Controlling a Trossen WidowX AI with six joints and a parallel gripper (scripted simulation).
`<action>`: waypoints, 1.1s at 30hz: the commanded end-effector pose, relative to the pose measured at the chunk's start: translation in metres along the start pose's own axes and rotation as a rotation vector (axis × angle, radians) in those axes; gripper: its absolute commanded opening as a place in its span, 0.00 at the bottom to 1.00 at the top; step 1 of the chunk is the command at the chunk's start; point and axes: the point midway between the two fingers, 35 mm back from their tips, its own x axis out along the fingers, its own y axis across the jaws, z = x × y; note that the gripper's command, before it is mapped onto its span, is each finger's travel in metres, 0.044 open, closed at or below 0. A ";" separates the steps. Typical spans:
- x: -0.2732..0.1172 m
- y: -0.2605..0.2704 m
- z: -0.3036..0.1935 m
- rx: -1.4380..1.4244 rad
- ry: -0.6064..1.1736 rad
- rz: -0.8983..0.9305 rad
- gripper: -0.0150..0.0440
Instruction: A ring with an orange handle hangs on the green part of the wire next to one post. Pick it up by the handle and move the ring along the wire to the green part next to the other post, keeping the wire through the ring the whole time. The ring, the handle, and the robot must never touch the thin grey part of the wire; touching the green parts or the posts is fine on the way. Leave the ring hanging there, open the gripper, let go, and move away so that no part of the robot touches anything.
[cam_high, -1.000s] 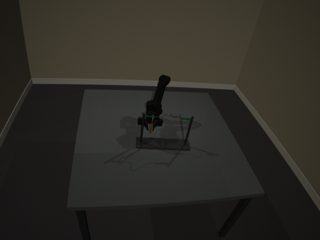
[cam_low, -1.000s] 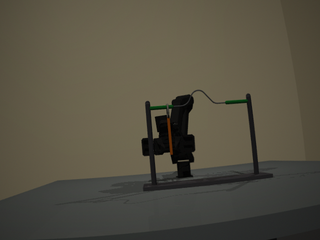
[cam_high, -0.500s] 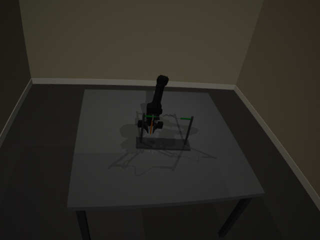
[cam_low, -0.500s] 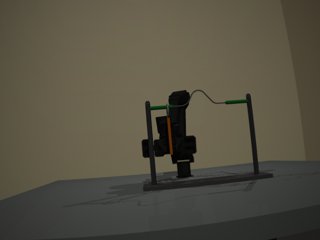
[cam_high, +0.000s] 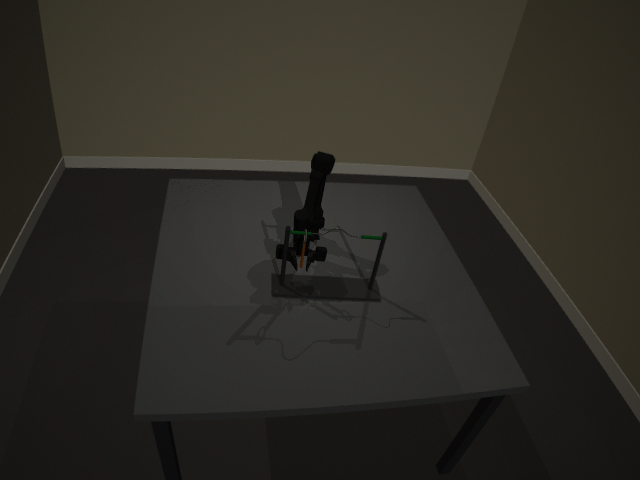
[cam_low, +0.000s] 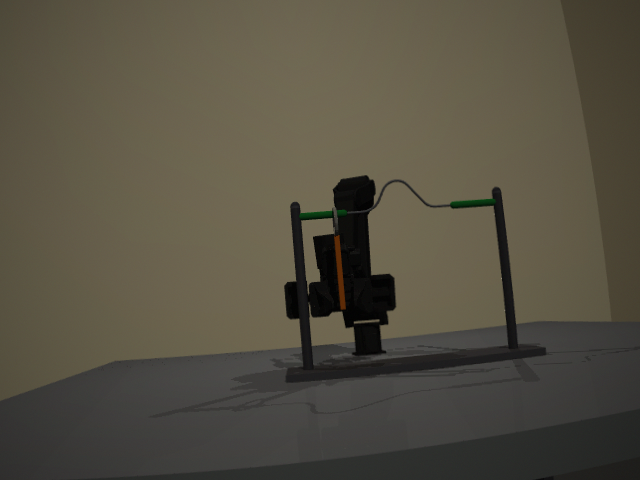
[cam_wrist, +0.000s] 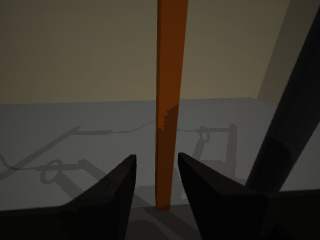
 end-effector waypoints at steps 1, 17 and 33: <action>0.001 -0.001 0.000 0.003 0.001 -0.004 0.53; 0.001 0.000 -0.001 0.001 0.002 0.000 0.44; 0.001 0.000 -0.001 0.001 0.002 0.000 0.00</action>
